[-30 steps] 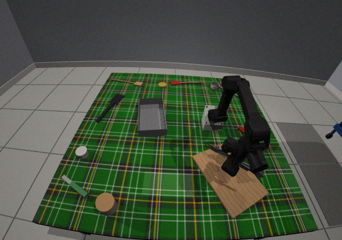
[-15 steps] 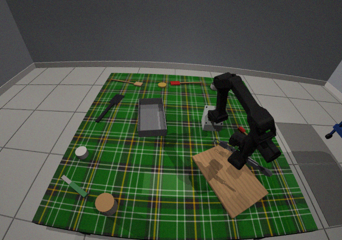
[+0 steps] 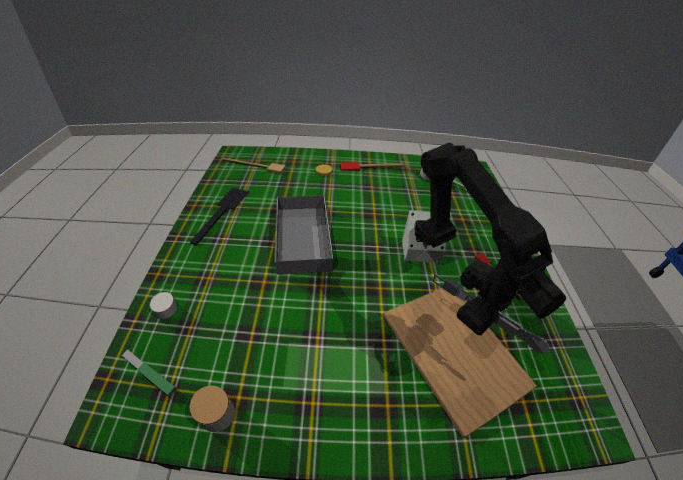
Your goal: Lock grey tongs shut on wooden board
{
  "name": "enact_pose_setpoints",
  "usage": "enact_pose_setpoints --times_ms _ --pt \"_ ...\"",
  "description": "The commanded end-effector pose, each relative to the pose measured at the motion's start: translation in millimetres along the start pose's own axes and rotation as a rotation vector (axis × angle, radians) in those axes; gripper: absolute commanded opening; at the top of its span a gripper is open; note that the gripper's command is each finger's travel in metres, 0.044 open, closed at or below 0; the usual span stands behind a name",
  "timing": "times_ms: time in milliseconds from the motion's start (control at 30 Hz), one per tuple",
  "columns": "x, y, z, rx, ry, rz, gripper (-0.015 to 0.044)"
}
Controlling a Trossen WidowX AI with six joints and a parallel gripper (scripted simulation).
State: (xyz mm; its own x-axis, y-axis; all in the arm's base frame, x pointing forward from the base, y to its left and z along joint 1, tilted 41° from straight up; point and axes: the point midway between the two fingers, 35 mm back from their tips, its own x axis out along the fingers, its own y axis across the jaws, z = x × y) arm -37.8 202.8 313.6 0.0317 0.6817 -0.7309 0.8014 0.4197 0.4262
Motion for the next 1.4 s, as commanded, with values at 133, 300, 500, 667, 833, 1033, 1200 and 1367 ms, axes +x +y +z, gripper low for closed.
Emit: enact_pose_setpoints --times_ms 133,300,500,667,833,1033,1200,1367 --pt "9.5 2.8 -6.8 0.139 0.132 -0.023 -0.0150" --pt "15.2 7.5 -13.4 0.229 0.243 -0.035 -0.0150" --pt "18.8 15.1 -19.9 0.311 0.381 -0.039 -0.0150" --pt "19.0 22.3 -23.4 0.358 0.498 -0.036 -0.0150" --pt "17.0 29.2 -24.6 0.384 0.611 -0.024 -0.0150" --pt "12.3 35.2 -23.4 0.388 0.743 -0.009 -0.0150" --pt "7.3 37.7 -20.0 0.369 0.846 0.008 -0.0150" --pt "2.3 37.4 -14.3 0.329 0.934 0.027 -0.0150"
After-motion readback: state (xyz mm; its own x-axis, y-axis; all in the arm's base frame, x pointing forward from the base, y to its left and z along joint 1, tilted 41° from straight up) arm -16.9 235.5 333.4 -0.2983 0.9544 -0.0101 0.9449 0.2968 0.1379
